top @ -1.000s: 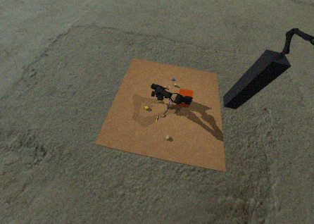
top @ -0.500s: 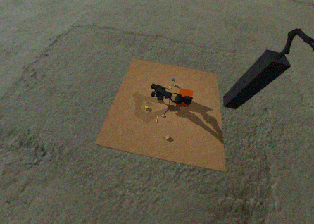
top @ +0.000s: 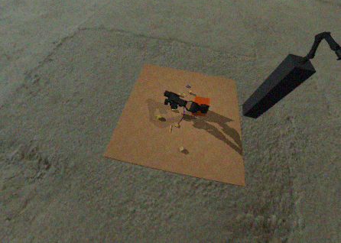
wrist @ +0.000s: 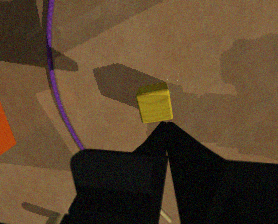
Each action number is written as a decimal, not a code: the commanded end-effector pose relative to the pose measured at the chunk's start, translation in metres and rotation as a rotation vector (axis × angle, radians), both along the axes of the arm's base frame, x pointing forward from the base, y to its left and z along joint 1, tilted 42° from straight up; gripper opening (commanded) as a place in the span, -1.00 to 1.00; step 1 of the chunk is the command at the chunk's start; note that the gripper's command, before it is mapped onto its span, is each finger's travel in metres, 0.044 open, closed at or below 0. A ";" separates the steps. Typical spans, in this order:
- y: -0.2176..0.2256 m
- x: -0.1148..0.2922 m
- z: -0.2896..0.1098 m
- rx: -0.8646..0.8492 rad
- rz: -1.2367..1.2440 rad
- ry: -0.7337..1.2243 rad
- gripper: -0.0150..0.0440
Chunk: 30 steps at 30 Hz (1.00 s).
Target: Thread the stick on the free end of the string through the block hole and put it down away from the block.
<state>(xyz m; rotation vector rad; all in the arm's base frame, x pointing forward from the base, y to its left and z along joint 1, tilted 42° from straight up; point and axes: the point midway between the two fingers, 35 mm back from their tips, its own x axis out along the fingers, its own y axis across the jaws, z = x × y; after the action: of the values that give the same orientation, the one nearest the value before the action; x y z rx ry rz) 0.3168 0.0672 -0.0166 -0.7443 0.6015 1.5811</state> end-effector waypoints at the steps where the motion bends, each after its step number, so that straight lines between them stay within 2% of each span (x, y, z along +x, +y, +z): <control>1: -0.004 -0.002 -0.002 -0.007 -0.059 0.050 -0.31; 16: -0.069 -0.051 -0.051 -0.131 -1.380 1.185 1.00; 20: -0.082 -0.068 -0.062 -0.159 -1.731 1.496 1.00; 25: -0.090 -0.082 -0.070 -0.182 -2.005 1.745 1.00; 30: -0.091 -0.083 -0.070 -0.184 -2.032 1.769 1.00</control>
<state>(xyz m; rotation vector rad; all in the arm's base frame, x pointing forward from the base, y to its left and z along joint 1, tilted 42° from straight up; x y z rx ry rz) 0.2637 -0.0076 -0.0719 0.8346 1.6715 0.2762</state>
